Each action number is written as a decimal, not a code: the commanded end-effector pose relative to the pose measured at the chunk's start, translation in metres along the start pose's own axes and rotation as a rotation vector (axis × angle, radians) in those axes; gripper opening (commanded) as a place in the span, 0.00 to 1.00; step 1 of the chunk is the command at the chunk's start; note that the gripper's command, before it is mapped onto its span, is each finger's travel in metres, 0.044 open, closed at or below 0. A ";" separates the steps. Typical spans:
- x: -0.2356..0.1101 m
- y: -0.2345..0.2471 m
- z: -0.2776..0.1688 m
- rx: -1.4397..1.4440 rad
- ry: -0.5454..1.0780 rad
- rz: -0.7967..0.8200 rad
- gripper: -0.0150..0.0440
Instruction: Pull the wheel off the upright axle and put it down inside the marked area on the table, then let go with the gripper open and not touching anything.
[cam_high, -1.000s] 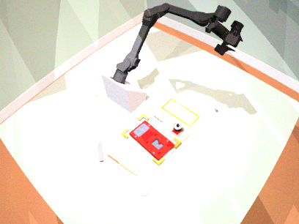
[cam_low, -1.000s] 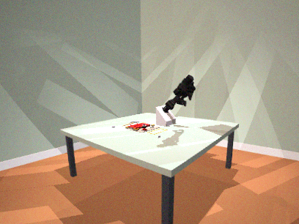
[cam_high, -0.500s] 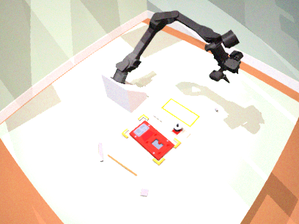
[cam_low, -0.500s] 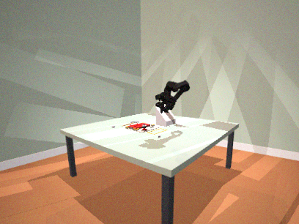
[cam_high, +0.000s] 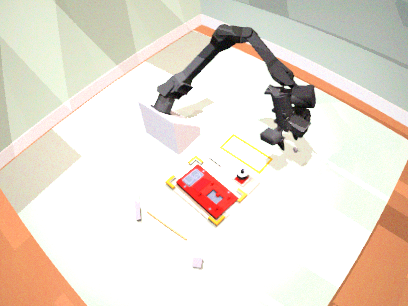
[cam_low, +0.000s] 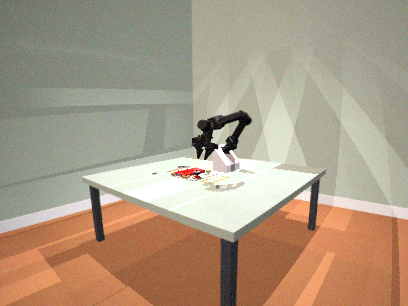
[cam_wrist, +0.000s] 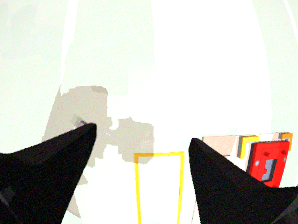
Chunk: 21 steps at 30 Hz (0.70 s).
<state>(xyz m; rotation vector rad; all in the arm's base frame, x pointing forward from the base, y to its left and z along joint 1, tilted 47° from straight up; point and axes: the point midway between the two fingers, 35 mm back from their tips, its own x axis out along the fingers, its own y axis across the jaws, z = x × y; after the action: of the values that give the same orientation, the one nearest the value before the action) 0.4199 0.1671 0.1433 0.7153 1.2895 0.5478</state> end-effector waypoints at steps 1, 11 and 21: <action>0.009 -0.036 -0.010 -0.033 0.077 -0.033 0.76; 0.018 -0.137 -0.054 -0.158 0.327 -0.027 0.76; 0.016 -0.145 -0.066 -0.175 0.362 -0.009 0.76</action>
<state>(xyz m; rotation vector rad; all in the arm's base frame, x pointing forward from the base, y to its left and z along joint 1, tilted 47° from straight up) 0.3602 0.0891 0.0159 0.4770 1.5523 0.7839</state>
